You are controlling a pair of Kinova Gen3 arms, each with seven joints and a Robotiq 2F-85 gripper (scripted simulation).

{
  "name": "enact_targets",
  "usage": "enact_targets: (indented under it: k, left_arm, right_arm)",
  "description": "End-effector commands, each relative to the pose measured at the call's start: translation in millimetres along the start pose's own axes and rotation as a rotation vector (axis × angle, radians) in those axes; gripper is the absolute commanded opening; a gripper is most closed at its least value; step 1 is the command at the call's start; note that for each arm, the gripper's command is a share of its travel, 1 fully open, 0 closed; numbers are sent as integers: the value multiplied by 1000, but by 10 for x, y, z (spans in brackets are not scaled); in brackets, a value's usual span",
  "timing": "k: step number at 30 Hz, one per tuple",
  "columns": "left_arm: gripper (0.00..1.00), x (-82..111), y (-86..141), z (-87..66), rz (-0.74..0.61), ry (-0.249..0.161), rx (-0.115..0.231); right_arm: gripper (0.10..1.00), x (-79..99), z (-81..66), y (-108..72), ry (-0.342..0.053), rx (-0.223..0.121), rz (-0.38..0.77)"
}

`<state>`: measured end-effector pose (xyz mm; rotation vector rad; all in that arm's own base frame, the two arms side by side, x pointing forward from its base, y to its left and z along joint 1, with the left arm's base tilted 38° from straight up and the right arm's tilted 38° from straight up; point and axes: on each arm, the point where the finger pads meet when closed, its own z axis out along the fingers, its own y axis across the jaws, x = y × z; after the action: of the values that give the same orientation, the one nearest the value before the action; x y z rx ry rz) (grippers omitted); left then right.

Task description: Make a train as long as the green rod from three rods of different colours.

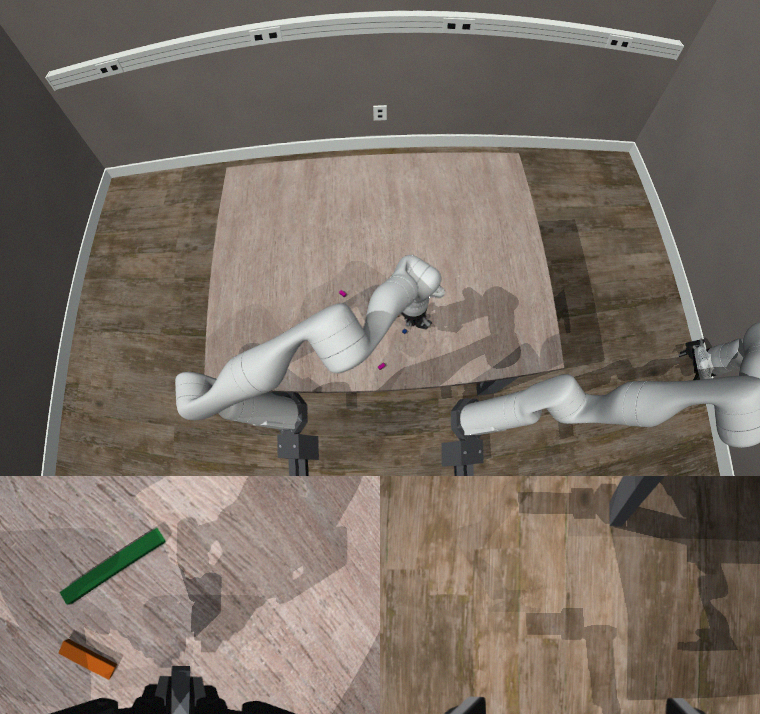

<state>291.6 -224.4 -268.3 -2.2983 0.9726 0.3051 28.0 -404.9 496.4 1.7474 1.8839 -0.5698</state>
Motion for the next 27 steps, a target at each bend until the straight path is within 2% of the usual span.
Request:
enact_targets:
  k: [1, 4, 11, 27]
  left_arm:
    - [140, 11, 3, 95, 0, 3, -1]
    - [140, 12, 3, 195, 0, 3, -1]
    - [140, 12, 3, 284, 0, 3, -1]
    - [140, 12, 3, 295, 0, 3, -1]
  right_arm:
    - [1000, -3, -5, 0, -1, -1, 0]
    - [1000, -3, -5, 0, -1, -1, 0]
    - [1000, -3, -5, 0, -1, -1, 0]
    - [1000, -3, -5, 0, -1, -1, 0]
